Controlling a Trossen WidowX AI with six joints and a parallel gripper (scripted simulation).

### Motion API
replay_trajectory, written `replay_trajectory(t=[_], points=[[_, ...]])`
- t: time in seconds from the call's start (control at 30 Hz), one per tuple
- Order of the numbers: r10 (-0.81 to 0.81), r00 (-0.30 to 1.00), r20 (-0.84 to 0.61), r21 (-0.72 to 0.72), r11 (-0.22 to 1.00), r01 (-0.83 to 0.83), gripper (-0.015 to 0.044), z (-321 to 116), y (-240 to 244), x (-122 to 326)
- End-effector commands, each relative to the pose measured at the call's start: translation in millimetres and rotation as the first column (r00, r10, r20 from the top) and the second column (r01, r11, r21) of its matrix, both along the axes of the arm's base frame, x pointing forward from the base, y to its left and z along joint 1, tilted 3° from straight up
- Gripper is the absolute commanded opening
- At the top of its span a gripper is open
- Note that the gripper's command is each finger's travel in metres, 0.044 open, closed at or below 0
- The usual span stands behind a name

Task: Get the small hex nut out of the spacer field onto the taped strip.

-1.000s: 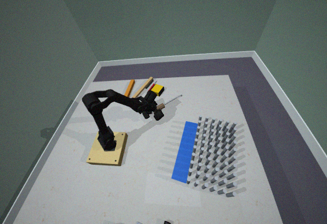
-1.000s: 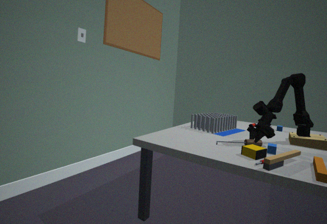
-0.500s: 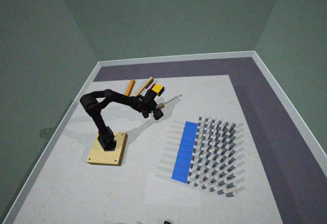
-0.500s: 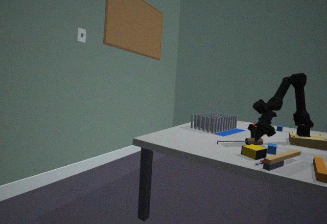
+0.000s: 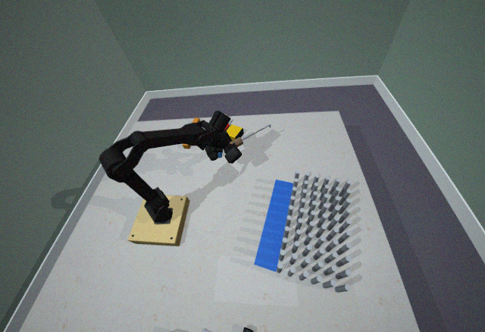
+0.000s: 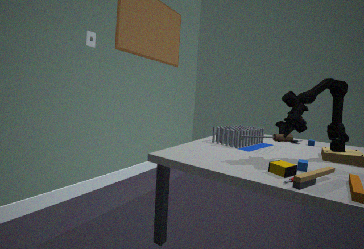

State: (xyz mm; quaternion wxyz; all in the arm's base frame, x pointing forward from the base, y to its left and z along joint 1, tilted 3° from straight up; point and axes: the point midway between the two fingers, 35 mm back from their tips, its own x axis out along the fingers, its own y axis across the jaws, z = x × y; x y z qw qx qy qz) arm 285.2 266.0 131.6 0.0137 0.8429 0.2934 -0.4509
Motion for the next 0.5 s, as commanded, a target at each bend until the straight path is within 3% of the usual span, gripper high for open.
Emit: replay_trajectory(t=[0.0,0.13,0.47], points=[[-0.01,1.0,0.011,0.014,1.0,0.01,0.0,33,-2,-3],[-0.005,1.0,0.011,0.013,1.0,0.005,0.0,57,-7,-11],[-0.085,0.996,0.005,0.019,0.996,0.085,0.0,62,-33,-6]])
